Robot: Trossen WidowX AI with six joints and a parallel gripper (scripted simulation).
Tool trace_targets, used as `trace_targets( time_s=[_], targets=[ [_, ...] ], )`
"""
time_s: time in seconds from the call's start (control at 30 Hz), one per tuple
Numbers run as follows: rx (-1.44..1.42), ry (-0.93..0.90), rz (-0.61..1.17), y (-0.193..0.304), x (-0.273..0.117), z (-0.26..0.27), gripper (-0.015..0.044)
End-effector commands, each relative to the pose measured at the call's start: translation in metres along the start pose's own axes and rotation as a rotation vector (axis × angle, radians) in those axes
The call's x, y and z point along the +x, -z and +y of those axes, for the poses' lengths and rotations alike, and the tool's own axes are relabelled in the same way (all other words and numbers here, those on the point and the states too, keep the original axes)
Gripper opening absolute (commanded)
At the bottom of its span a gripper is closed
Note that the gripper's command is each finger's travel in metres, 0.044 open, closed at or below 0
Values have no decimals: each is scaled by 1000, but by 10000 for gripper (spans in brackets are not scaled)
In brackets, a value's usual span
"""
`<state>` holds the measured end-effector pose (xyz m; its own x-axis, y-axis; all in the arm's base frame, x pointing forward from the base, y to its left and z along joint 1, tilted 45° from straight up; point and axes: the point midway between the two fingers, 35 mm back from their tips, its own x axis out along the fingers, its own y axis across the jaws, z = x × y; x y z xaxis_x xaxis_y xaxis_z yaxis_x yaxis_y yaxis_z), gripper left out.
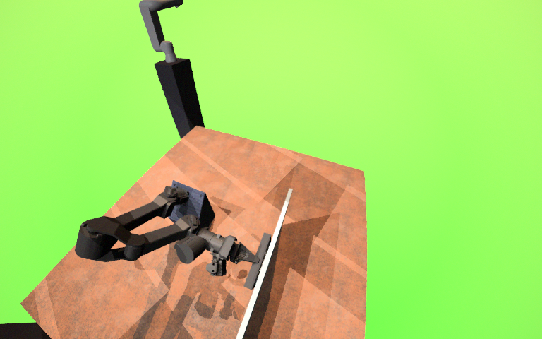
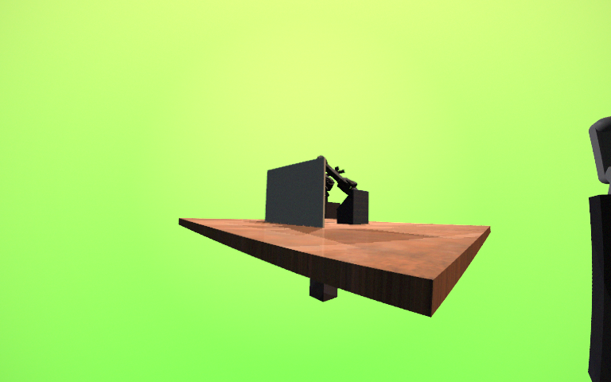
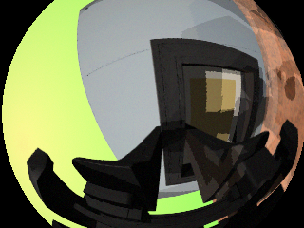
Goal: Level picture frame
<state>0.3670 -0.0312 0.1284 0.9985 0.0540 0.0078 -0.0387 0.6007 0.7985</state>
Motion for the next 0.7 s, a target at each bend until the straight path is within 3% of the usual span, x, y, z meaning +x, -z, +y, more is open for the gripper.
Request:
trace_targets(
  time_s=[0.0, 0.67],
  targets=[
    [-4, -5, 1, 0, 0, 3, 0],
    [-4, -5, 1, 0, 0, 8, 0]
  ],
)
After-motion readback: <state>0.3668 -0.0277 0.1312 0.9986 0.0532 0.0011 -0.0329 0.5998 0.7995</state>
